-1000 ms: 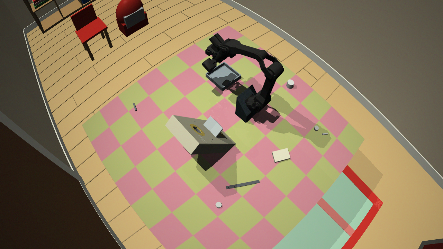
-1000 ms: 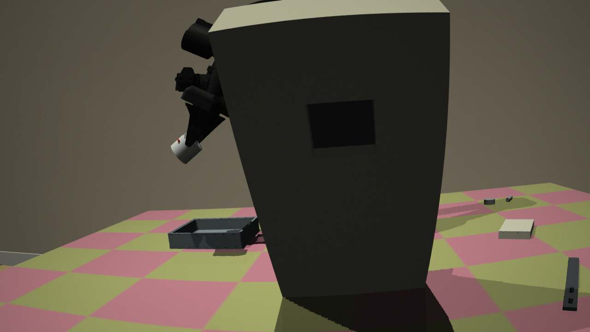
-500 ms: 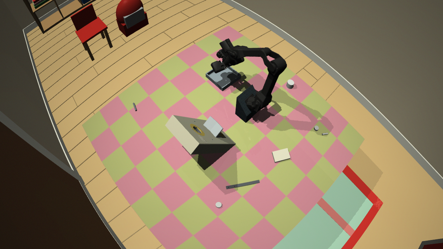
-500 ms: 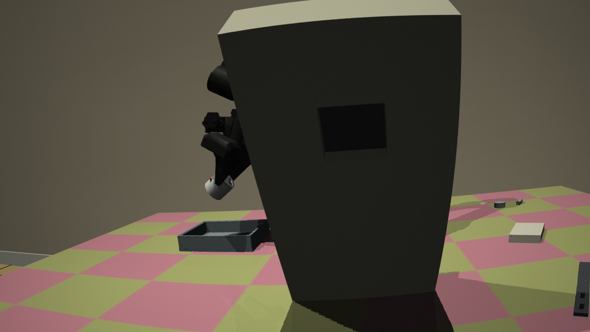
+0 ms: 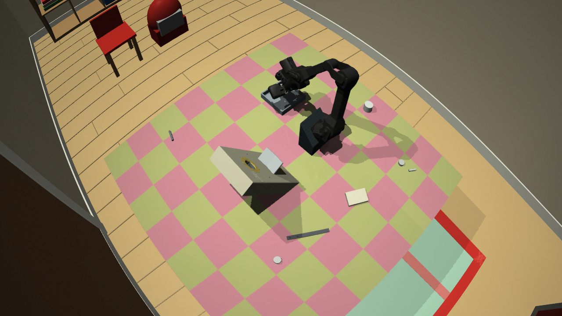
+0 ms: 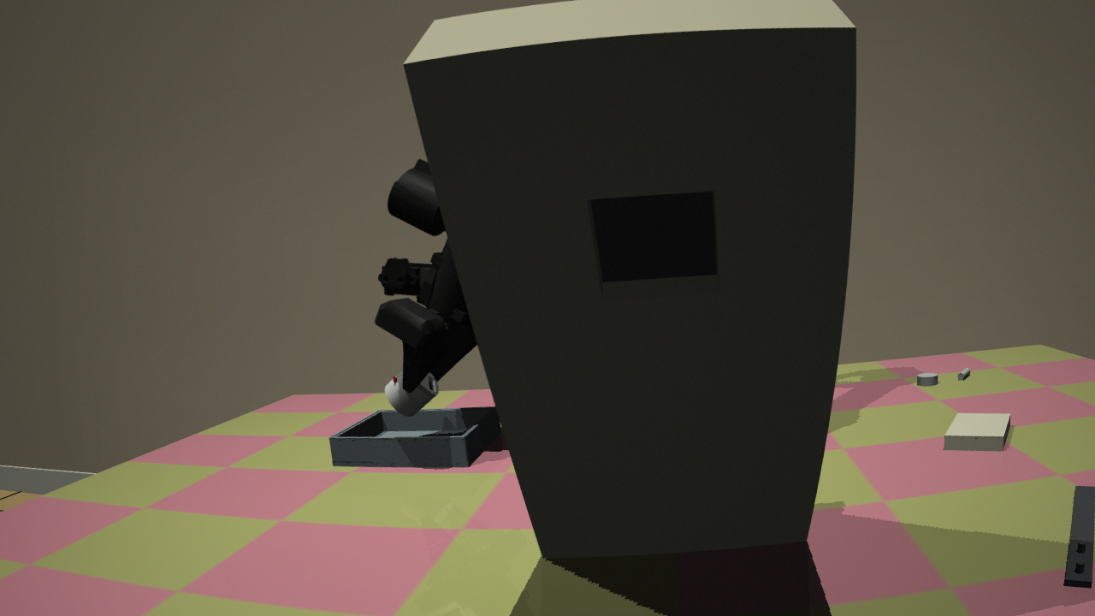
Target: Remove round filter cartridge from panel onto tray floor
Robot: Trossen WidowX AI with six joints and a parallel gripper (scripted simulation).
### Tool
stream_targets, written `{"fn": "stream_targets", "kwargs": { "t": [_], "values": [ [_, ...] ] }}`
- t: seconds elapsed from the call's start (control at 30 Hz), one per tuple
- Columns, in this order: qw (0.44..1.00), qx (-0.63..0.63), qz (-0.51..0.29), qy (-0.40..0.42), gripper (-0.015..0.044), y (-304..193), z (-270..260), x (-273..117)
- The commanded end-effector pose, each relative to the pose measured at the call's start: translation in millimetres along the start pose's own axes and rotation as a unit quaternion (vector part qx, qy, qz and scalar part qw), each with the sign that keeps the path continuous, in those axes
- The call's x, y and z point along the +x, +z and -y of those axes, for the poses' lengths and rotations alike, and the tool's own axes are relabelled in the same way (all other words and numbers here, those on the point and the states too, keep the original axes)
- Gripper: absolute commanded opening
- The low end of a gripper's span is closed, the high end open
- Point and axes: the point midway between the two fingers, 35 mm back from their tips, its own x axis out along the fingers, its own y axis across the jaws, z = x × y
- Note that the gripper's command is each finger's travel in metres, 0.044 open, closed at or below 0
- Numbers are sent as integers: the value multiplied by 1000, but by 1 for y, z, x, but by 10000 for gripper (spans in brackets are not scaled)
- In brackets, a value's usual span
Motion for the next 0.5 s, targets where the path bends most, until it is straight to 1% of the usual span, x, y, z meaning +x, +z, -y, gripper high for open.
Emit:
{"fn": "stream_targets", "kwargs": {
  "t": [0.0,0.13,0.17,0.47],
  "values": [
    [1000,-1,2,-3,0,-12,1,19],
    [1000,-1,2,-3,0,-15,1,22],
    [1000,0,-5,0,26,-15,0,17],
    [1000,0,-5,0,263,-15,0,17]
  ]
}}
